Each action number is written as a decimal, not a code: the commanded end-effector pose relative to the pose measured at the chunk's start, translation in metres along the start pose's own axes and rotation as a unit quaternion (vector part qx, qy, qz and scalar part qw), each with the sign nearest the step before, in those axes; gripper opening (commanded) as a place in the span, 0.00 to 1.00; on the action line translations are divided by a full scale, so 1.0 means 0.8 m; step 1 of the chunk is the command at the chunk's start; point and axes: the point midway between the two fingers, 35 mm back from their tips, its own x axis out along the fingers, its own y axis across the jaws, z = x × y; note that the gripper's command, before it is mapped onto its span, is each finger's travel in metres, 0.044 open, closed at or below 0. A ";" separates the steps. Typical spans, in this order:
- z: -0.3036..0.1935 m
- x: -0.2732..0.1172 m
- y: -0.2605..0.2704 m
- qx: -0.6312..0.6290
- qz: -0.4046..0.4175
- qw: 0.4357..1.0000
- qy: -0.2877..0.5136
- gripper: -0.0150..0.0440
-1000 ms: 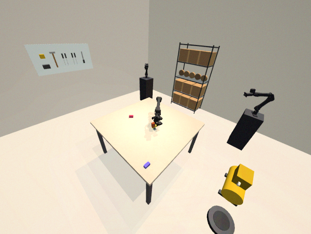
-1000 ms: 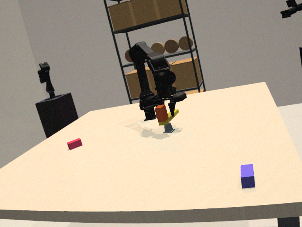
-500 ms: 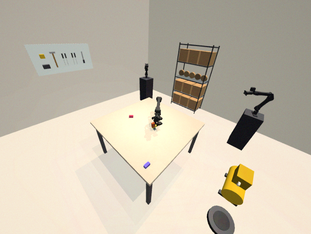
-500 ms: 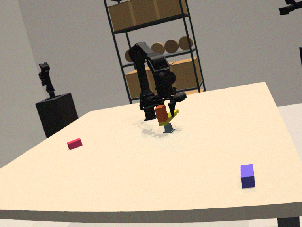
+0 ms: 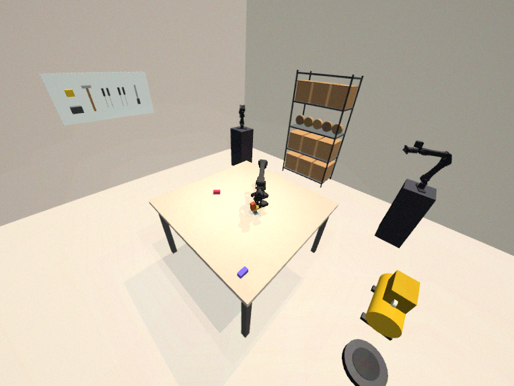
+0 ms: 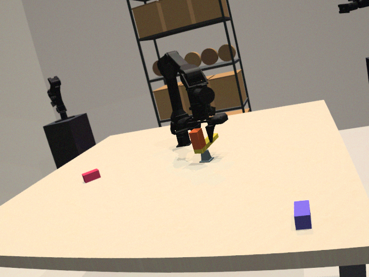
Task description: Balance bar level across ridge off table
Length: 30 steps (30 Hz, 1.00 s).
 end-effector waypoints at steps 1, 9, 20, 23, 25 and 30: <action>-0.001 0.001 0.000 -0.002 0.001 1.000 0.001 0.25; -0.001 0.002 0.000 -0.002 0.001 1.000 0.001 0.25; -0.001 0.003 0.000 -0.002 0.001 1.000 0.001 0.25; -0.001 0.003 0.000 -0.002 0.001 1.000 0.001 0.25; -0.001 0.003 0.000 -0.002 0.001 1.000 0.001 0.25; -0.001 0.004 0.000 -0.002 0.001 1.000 0.001 0.25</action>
